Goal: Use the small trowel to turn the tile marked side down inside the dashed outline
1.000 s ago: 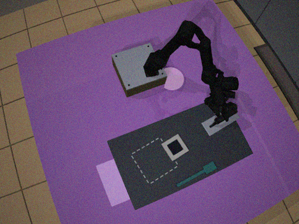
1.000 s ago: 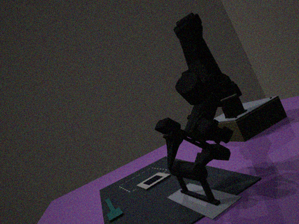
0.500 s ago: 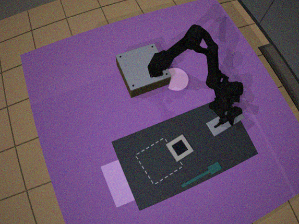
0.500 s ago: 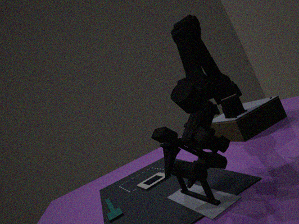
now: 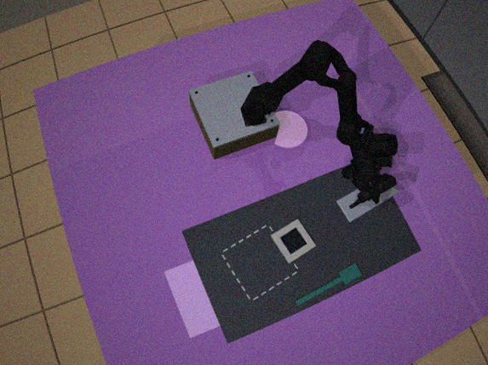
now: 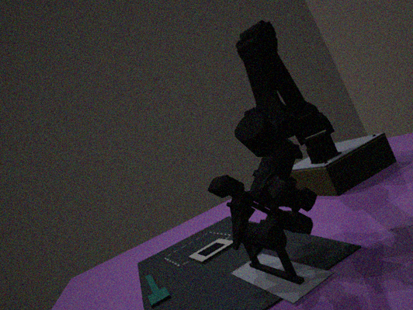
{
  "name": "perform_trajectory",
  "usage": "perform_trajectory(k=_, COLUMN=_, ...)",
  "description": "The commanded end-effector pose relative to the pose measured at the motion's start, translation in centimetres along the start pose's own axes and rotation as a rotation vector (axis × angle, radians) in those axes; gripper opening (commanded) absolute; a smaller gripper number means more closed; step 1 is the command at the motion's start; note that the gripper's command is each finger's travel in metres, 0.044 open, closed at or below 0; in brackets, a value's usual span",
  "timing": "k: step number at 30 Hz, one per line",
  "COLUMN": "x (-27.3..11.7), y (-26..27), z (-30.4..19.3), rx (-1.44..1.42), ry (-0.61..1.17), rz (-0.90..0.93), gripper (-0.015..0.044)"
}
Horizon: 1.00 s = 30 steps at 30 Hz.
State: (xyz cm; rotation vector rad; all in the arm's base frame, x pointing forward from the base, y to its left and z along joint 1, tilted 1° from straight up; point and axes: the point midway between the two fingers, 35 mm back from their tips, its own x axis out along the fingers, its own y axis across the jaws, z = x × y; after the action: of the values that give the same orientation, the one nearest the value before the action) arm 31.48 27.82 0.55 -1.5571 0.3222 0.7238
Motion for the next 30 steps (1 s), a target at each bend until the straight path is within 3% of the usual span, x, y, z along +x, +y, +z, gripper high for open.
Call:
perform_trajectory(k=1, x=0.0, y=0.0, z=0.1, rx=-0.002, ry=-0.004, rz=0.0, gripper=0.0082)
perform_trajectory(k=11, x=0.0, y=-0.1, z=0.1, rx=-0.002, ry=-0.004, rz=0.0, gripper=0.0)
perform_trajectory(k=22, x=-3.8, y=-4.6, z=0.0, rx=0.0, ry=0.0, rz=0.0, gripper=0.0)
perform_trajectory(k=30, x=-3.5, y=-4.7, z=-1.5, rx=0.006, ry=-0.009, rz=0.009, gripper=0.0)
